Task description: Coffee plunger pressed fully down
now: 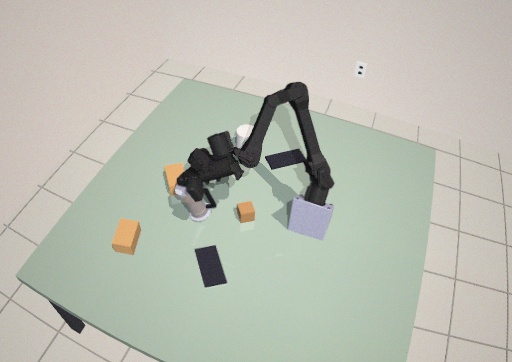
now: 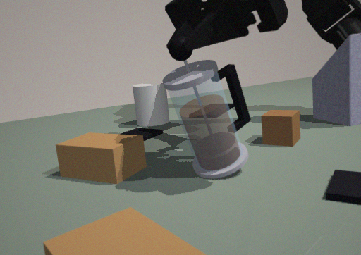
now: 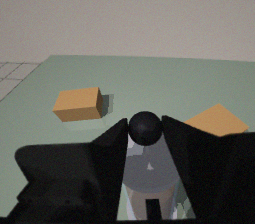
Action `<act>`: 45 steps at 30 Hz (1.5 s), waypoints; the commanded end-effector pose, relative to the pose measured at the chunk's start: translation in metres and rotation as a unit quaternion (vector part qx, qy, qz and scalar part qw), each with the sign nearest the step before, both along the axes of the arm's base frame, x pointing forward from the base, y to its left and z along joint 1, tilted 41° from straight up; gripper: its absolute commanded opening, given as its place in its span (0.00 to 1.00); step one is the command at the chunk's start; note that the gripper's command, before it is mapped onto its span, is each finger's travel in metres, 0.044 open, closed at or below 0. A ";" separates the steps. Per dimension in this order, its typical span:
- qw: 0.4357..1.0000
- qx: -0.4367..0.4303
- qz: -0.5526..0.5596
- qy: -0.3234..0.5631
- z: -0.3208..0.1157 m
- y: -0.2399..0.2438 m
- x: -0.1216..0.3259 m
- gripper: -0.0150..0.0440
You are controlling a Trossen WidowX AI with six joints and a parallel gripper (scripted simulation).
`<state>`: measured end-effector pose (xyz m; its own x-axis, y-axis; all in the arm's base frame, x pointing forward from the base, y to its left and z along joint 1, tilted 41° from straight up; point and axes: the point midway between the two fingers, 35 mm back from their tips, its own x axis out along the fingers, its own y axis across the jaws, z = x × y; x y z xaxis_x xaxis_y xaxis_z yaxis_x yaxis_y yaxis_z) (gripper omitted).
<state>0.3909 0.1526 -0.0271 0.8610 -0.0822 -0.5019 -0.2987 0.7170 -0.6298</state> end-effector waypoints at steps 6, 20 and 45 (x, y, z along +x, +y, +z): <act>1.000 -0.004 -0.003 0.006 -0.004 -0.003 0.001 0.46; 1.000 0.000 0.000 0.000 0.000 0.000 0.001 0.63; 1.000 -0.003 -0.003 0.008 0.072 0.030 -0.058 1.00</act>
<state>0.3437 0.1869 0.0407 0.8600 -0.0705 -0.5054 -0.3062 0.7211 -0.6215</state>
